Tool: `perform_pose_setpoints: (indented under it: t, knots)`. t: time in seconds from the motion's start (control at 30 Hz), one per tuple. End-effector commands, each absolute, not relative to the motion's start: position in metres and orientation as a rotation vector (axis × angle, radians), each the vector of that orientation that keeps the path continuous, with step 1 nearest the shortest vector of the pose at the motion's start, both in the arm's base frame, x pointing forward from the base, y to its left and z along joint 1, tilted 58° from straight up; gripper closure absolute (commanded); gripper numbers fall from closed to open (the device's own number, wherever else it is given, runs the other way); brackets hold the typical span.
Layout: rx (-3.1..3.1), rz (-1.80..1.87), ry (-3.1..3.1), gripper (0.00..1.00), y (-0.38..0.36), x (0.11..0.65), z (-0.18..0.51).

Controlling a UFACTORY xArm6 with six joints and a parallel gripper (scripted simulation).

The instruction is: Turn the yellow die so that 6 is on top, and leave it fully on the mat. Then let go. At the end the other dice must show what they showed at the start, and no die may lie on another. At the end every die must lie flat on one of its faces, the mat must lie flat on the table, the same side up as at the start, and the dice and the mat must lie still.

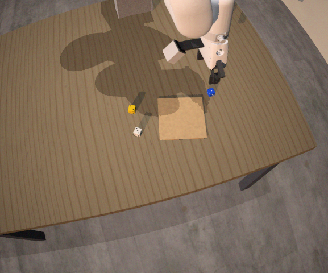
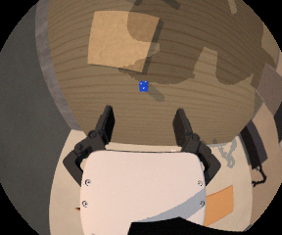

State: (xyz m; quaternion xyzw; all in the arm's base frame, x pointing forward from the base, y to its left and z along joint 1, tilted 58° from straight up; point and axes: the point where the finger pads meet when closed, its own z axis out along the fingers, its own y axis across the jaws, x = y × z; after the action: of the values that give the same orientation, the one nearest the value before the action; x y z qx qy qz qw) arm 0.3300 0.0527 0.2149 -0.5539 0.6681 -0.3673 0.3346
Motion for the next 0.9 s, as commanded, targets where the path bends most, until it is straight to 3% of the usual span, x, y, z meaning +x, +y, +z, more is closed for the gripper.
perform_pose_setpoints:
  t: [0.0, 0.87]
  knots:
    - [-1.464, -0.955, 1.779, 0.00, 0.0532, 0.3251, 0.2192]
    - [-1.464, -0.957, 1.780, 0.00, 0.0535, 0.3177, 0.2245]
